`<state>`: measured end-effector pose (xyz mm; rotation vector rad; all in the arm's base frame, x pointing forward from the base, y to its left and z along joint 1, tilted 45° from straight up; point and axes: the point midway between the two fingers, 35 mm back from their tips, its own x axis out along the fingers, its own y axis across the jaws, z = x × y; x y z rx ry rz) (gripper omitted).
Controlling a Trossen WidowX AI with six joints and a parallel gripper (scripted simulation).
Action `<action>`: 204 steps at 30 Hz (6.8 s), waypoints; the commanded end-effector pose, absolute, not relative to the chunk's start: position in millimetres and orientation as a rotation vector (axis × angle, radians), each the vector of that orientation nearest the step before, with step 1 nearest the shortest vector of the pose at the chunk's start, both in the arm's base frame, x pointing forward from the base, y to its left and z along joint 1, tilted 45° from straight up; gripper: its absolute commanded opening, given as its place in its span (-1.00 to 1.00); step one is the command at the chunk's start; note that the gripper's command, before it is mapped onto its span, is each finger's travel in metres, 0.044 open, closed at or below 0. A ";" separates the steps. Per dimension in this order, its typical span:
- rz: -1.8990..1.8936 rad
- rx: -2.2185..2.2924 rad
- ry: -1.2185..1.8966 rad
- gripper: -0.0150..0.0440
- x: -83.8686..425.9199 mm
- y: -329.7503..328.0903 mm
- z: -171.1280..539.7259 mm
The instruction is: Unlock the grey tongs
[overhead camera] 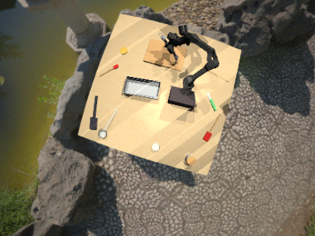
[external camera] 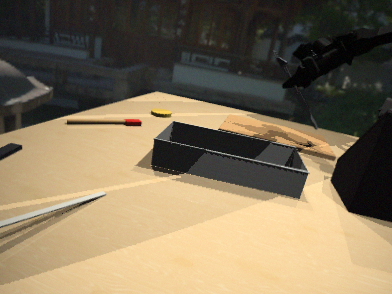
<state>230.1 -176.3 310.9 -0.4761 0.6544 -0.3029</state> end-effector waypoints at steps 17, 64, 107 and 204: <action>-0.213 -0.786 0.305 -1.00 211.4 -150.0 335.2; -0.271 -0.552 0.540 -1.00 225.7 -169.3 320.3; -0.638 -0.502 1.408 -1.00 240.1 -179.0 304.8; -0.687 -0.563 1.449 -0.38 242.9 -258.5 233.7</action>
